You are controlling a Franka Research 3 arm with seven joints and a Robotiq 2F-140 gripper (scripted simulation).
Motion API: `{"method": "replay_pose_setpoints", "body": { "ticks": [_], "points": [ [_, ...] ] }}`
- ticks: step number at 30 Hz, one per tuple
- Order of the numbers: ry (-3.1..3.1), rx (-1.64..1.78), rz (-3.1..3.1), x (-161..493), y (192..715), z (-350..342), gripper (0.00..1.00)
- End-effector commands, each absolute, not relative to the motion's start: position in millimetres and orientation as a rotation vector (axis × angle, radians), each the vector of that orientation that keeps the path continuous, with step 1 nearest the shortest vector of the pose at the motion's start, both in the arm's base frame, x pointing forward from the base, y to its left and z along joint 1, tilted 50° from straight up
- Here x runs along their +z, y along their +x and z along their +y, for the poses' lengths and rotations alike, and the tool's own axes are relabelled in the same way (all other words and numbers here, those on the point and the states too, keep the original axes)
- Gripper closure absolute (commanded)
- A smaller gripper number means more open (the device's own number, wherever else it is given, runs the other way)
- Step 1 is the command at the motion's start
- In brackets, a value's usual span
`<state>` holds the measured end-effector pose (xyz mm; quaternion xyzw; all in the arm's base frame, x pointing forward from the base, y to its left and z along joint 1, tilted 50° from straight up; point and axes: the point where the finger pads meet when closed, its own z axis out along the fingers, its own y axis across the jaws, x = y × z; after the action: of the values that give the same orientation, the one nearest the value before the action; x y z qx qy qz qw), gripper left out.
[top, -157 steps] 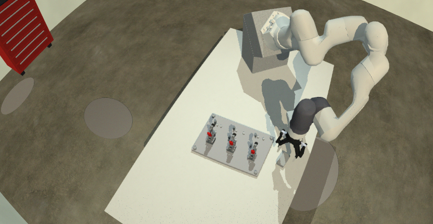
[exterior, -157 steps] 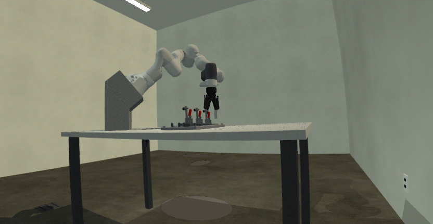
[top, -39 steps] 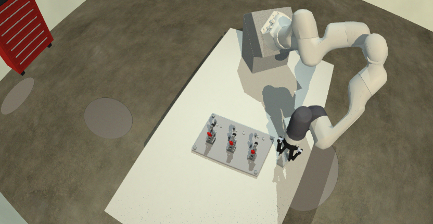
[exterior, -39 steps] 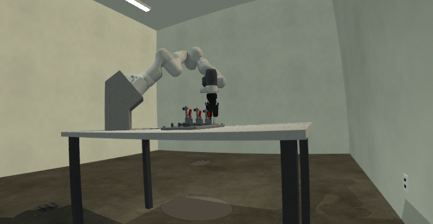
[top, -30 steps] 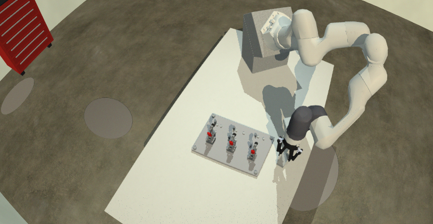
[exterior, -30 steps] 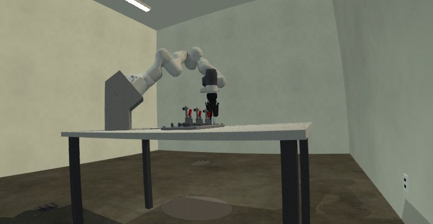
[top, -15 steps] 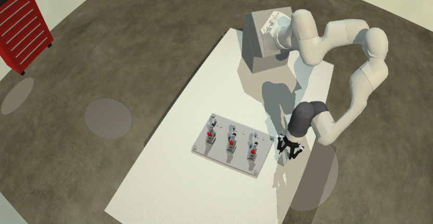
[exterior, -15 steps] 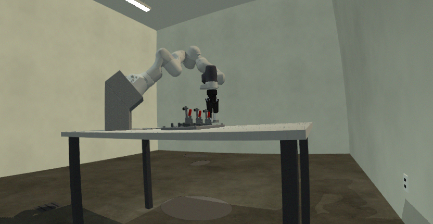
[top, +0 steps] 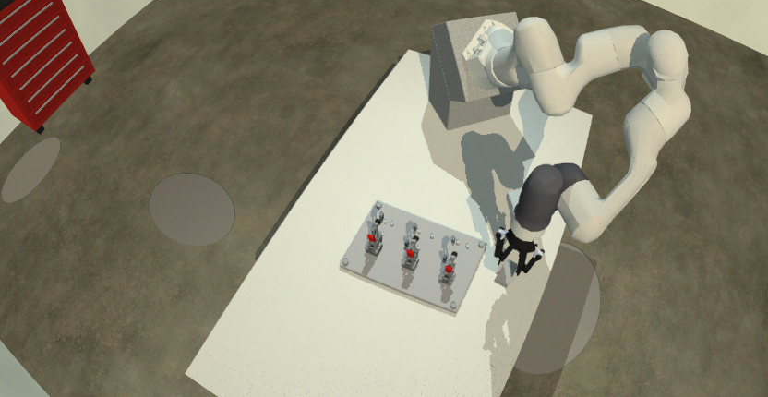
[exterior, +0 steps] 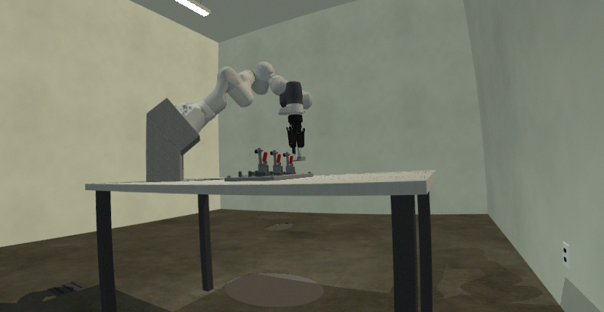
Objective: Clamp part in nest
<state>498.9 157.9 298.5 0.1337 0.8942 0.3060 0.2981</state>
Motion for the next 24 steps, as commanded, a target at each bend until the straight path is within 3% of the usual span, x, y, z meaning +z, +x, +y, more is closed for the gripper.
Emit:
{"method": "replay_pose_setpoints", "body": {
  "ticks": [1, 24],
  "points": [
    [0.381, 0.832, 2.395, 305, 486, 155, 1.00],
    [0.381, 0.832, 2.395, 323, 469, 142, 1.00]
  ]
}}
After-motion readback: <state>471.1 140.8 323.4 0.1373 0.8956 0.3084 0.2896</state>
